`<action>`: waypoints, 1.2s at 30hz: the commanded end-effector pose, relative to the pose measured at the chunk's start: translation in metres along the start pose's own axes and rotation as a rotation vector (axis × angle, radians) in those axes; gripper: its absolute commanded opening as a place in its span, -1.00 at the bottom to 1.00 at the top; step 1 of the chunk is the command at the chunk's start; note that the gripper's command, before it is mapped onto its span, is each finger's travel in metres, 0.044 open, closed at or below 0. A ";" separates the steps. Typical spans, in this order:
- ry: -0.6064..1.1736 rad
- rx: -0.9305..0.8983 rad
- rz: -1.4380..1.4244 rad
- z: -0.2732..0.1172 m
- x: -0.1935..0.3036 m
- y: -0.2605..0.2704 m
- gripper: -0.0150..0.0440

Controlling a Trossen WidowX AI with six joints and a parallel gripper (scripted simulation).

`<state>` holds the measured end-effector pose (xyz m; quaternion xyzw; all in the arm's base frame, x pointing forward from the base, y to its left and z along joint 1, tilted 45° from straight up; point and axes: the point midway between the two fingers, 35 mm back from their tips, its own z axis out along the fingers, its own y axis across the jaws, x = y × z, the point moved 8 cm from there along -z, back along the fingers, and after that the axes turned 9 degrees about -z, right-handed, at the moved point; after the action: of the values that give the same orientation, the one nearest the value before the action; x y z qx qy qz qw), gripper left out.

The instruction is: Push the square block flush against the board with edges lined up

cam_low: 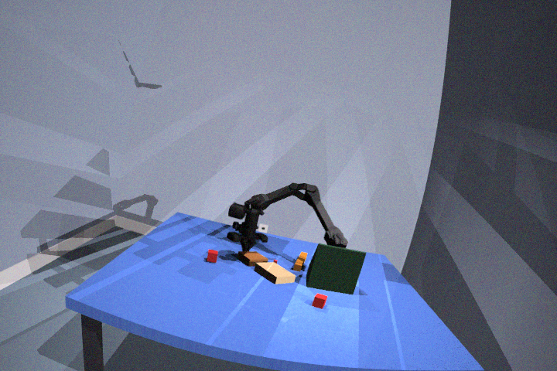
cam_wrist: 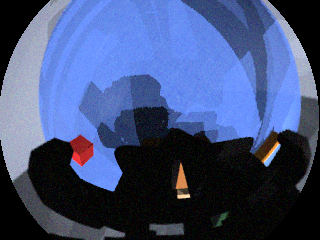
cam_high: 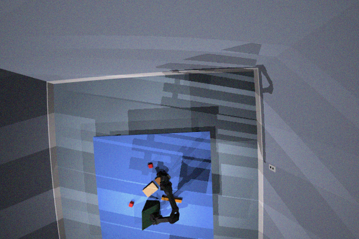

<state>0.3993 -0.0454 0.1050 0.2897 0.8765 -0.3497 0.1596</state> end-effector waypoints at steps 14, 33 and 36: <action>0.010 0.000 -0.002 0.002 0.029 0.006 -0.49; 0.010 0.000 -0.003 0.002 0.036 0.008 -0.49; 0.010 0.000 -0.002 0.002 0.031 0.007 -0.49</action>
<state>0.3770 -0.0266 0.0854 0.2903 0.8770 -0.3481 0.1594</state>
